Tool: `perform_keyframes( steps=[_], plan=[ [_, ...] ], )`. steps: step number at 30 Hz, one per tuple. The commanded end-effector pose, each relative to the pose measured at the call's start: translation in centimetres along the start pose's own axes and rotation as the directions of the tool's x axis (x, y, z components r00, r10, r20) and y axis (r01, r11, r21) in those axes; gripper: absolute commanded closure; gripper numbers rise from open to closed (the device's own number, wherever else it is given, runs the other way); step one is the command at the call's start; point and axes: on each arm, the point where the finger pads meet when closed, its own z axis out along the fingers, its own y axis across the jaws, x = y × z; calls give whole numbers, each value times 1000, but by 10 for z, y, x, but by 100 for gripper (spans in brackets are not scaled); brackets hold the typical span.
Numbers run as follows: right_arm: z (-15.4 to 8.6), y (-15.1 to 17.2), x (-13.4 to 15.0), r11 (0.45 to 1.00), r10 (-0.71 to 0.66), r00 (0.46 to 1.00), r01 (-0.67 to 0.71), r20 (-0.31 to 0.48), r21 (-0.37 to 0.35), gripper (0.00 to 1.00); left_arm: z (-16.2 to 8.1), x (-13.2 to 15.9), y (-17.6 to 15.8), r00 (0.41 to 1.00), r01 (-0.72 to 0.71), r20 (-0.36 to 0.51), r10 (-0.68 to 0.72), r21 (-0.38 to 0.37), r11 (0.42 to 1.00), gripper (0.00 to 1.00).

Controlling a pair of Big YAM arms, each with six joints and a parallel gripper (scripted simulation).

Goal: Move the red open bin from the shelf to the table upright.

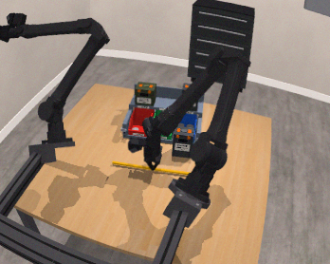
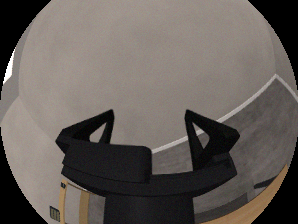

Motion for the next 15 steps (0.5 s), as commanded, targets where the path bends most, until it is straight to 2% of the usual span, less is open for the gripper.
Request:
perform_keyframes(
  steps=[1, 4, 15],
  plan=[
    [0, -5, -3, 1000, 3, 1000, -3, 11, 13, 100, -4, -40, 5, 999, 5, 51, -5, -8, 1000, 0],
    [-7, -9, -8, 1000, -1, 1000, 0, 22, 29, 100, -4, -40, 5, 999, 5, 51, -5, -8, 1000, 0],
    [-1, 2, -2, 1000, -12, 1000, 12, 9, 3, 100, -4, -40, 5, 999, 5, 51, -5, -8, 1000, 0]
  ],
)
